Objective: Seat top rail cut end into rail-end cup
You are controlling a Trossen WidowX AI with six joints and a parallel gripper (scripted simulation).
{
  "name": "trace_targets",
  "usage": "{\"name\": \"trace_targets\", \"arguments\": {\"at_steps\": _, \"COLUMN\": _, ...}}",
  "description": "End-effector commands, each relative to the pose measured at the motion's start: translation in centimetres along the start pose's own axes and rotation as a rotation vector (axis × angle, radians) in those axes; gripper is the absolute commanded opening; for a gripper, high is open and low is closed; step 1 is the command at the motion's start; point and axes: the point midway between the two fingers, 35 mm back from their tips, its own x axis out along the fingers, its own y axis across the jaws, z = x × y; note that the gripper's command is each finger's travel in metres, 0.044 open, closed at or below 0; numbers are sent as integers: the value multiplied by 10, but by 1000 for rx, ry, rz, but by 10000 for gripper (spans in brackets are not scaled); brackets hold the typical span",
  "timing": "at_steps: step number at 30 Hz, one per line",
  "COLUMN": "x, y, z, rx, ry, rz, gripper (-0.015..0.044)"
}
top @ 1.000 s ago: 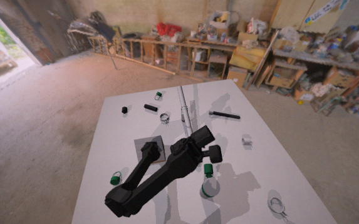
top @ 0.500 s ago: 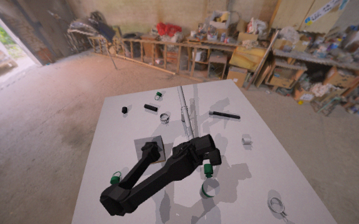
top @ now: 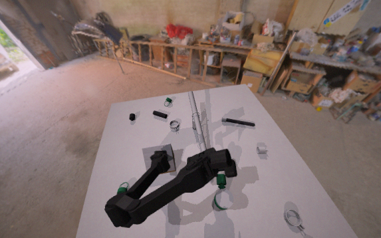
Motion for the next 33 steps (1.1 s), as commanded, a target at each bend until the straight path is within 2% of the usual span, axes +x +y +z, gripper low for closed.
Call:
{"name": "trace_targets", "arguments": {"at_steps": 1, "x": 6, "y": 0, "z": 2, "rx": -6, "ry": -5, "rz": 1, "gripper": 440}}
{"name": "trace_targets", "arguments": {"at_steps": 22, "x": 39, "y": 1, "z": -3, "rx": -8, "ry": 6, "rz": -12, "gripper": 440}}
{"name": "trace_targets", "arguments": {"at_steps": 33, "x": 40, "y": 1, "z": -4, "rx": -8, "ry": 7, "rz": -12, "gripper": 151}}
